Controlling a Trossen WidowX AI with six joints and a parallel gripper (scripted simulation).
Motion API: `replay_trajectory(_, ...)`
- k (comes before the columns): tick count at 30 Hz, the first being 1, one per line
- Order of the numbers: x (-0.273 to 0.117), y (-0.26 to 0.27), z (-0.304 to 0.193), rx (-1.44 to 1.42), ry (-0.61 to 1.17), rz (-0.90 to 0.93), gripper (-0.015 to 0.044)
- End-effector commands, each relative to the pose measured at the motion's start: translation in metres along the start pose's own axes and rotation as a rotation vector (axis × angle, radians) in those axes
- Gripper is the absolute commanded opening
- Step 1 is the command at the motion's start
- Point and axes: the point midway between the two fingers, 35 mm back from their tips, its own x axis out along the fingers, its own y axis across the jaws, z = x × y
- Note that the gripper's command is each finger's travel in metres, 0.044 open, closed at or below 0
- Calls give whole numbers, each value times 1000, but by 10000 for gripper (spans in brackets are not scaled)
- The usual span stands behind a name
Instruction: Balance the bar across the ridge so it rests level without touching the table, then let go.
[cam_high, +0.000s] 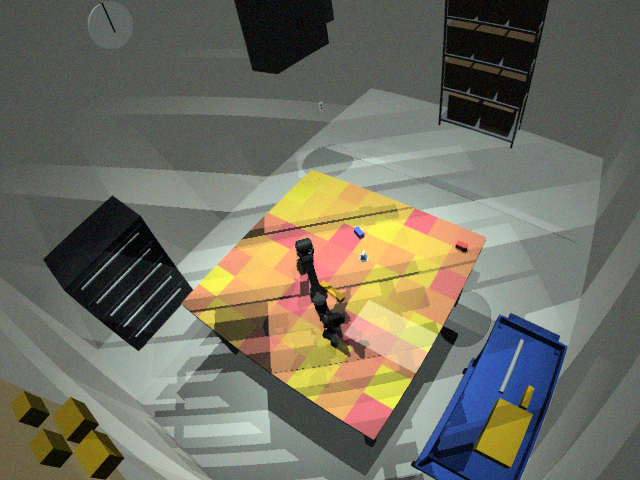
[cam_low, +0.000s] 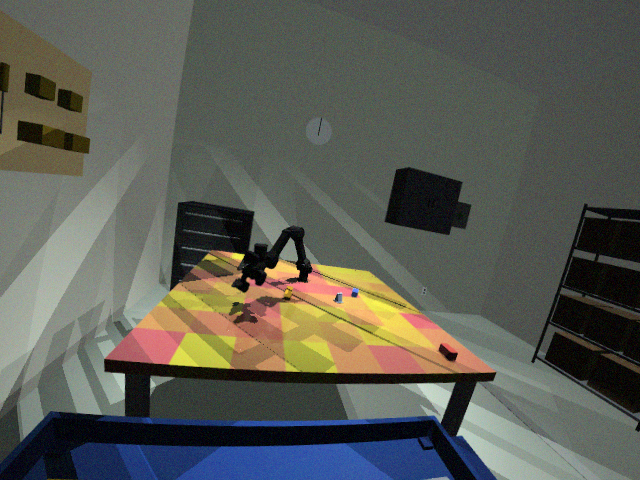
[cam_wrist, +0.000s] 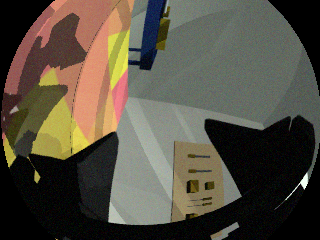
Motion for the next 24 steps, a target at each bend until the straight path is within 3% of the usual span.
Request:
replay_trajectory(1, 0, 0, 0, 5, -1, 3, 374)
replay_trajectory(4, -1, 4, 7, 70, -17, 51, 315)
replay_trajectory(24, -38, 30, 65, 589, -38, 498, 315)
